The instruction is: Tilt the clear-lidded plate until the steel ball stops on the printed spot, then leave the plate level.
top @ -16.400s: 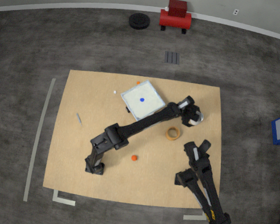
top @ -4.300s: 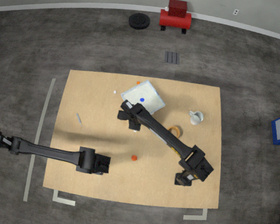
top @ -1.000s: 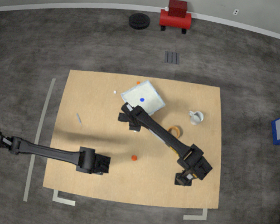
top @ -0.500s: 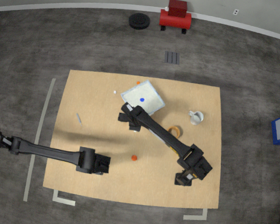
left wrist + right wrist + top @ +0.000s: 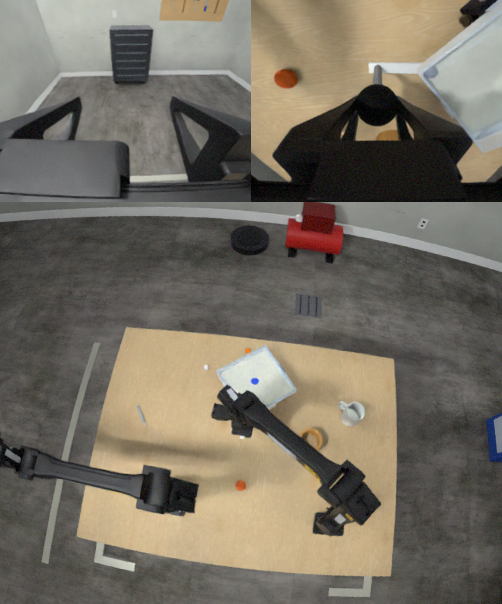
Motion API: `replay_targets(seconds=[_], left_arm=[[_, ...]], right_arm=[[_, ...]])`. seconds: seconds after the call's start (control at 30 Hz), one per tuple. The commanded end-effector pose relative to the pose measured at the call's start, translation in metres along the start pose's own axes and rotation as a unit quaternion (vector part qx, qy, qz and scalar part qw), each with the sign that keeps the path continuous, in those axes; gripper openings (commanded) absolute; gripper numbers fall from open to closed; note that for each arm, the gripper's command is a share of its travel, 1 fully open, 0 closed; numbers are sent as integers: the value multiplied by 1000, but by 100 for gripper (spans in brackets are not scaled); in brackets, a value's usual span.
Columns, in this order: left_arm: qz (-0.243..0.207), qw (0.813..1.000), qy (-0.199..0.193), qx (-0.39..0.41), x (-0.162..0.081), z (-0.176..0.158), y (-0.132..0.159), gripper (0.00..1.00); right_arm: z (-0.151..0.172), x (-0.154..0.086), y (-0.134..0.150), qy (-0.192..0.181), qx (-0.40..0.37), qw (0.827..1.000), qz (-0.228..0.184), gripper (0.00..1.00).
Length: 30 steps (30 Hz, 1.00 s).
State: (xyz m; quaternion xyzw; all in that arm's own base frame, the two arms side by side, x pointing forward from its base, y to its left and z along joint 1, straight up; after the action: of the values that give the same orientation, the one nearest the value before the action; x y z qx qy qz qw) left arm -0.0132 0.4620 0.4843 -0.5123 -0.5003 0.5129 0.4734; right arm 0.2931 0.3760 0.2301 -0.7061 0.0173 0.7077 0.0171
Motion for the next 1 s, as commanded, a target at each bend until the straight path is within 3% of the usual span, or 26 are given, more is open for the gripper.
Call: replay_targets(seconds=[0.0, 0.97], left_arm=[[-26, 1000, -8, -5, -8, 6, -16, 100], [-26, 1000, -8, -5, -8, 6, -16, 100]], right_arm=[[-15, -27, -7, 17, 2, 1000, -21, 0], [-12, -24, -26, 19, 2, 1000, -23, 0]])
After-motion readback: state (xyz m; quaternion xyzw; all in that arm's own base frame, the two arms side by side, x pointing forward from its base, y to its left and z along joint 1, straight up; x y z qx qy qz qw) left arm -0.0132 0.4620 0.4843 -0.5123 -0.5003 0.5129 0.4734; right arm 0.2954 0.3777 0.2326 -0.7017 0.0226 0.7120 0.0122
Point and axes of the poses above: on each arm, the point where the finger pads meet when closed, its own x axis out along the fingers, its own z axis across the jaws, y = z × x, the point moved 9 cm from there along -x, back along the fingers, and after that the axes turned 2 degrees about -x, right-handed, at the moved point
